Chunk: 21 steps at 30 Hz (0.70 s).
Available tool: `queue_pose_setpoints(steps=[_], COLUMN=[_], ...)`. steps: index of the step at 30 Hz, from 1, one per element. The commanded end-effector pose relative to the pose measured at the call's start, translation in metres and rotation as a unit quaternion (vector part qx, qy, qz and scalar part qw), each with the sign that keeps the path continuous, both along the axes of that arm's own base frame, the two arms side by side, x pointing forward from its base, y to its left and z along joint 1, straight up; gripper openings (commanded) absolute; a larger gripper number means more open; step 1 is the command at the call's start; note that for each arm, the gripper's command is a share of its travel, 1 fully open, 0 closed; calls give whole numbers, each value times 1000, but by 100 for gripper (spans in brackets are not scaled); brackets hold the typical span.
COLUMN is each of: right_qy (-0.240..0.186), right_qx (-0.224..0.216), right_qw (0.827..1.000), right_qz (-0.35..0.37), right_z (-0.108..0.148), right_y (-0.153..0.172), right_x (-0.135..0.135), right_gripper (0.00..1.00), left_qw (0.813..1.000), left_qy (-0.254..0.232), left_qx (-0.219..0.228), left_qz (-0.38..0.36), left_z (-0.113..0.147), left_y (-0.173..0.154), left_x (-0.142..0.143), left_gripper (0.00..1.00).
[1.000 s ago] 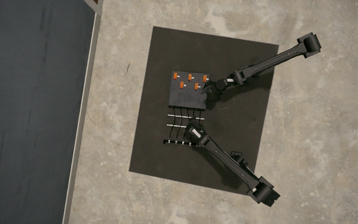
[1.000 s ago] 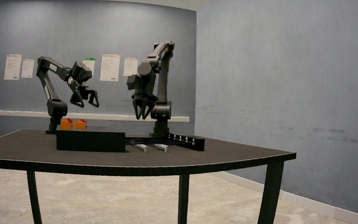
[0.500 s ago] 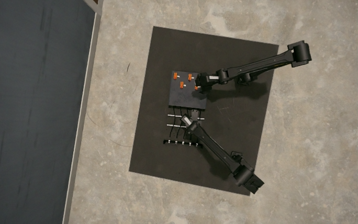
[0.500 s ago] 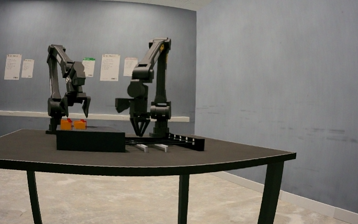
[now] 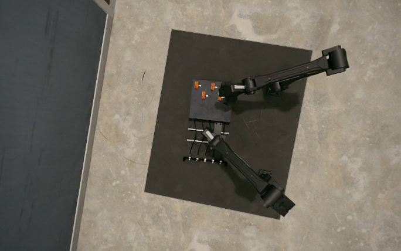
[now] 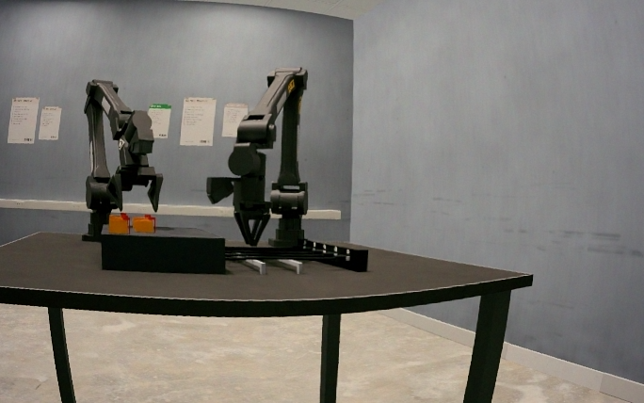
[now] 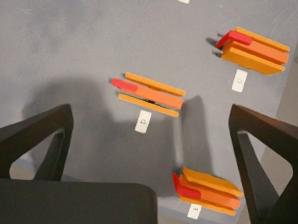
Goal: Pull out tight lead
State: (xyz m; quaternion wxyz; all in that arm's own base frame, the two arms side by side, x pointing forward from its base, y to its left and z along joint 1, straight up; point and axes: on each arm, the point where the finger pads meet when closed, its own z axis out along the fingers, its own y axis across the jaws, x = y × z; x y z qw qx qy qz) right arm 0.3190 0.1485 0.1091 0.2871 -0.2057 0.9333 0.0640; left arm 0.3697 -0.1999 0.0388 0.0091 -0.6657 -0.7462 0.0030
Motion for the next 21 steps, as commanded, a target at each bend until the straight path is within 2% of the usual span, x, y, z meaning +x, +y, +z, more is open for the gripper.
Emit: queue_pose_setpoints(steps=[1,6,7,16,21], right_qy=[-17,-17,-17,-17,-17], right_qx=[7,7,7,7,7], right_qw=[1000,1000,1000,1000,1000], right_qz=[0,0,0,0,0], right_z=[19,19,19,19,19], right_y=[5,5,5,5,5], right_x=[12,12,12,12,12], right_gripper=[100,100,100,100,100], left_qw=[1000,1000,1000,1000,1000], left_qy=[-20,-20,-10,-10,-13], left_qx=[-9,-9,-4,-4,-5], left_qz=[-6,-6,-6,-6,-6], left_z=[6,-1,-10,-23,-20], left_y=[-13,-16,-11,-11,-12], left_x=[22,27,18,18,19], left_gripper=[32,32,32,32,32])
